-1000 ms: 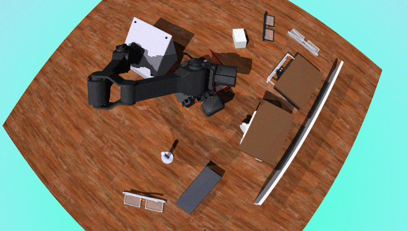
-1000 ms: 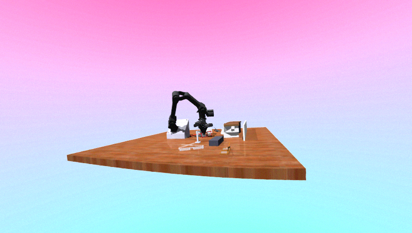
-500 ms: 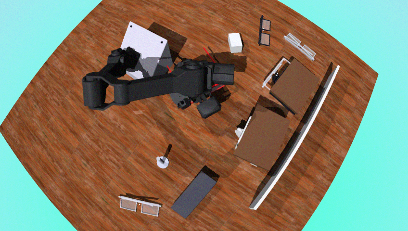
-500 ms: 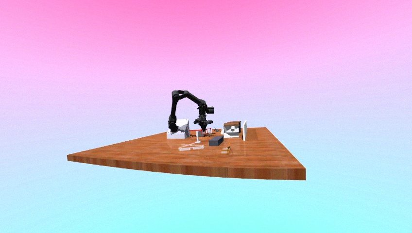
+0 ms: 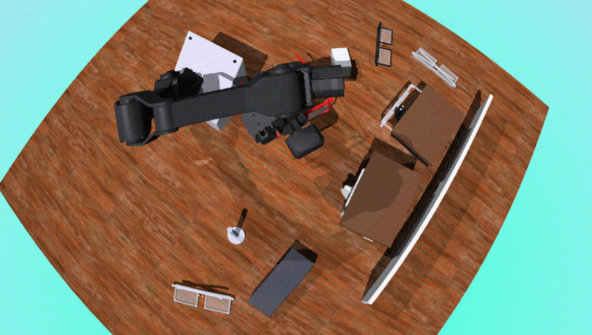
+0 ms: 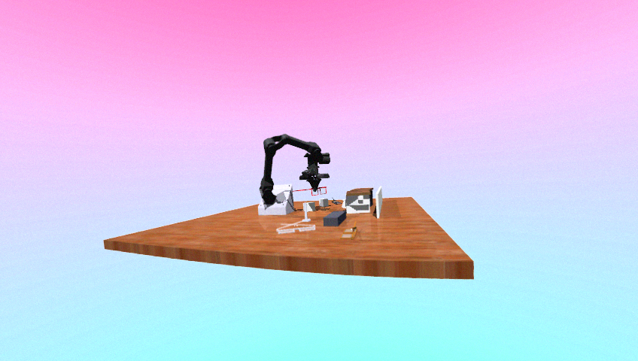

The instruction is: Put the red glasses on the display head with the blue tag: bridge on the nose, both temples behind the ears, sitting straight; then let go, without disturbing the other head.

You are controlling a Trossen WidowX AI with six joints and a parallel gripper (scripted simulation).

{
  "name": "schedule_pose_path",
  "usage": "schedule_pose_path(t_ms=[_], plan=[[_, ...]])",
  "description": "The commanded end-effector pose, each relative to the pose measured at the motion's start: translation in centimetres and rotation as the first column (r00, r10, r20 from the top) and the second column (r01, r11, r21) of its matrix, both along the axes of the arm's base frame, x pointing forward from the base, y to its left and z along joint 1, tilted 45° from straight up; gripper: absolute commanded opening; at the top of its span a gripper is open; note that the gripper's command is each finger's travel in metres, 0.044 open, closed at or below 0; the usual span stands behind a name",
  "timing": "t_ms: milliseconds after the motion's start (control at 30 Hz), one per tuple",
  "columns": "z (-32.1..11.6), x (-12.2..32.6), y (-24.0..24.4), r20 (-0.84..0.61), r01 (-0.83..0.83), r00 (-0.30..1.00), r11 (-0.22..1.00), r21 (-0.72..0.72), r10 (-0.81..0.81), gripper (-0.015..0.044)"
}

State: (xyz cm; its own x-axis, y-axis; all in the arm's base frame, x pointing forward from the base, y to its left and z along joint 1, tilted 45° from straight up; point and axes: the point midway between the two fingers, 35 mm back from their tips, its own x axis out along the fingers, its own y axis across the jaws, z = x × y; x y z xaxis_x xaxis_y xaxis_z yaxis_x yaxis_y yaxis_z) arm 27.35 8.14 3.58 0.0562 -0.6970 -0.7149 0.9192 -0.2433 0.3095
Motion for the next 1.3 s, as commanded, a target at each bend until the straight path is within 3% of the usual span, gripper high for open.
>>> schedule_pose_path(t_ms=[0, 600, 1267], plan=[[0.4, 0.0, 0.0, -0.028, -0.02, 0.999, 1.0, 0.01, 0.02, 0.0], [3.4, 0.4, -1.8, -0.314, -0.34, 0.872, 0.927, 0.161, 0.374, 0.0], [6.7, 0.4, -3.9, -0.457, -0.636, 0.501, 0.67, 0.382, 0.735, 0.0]])
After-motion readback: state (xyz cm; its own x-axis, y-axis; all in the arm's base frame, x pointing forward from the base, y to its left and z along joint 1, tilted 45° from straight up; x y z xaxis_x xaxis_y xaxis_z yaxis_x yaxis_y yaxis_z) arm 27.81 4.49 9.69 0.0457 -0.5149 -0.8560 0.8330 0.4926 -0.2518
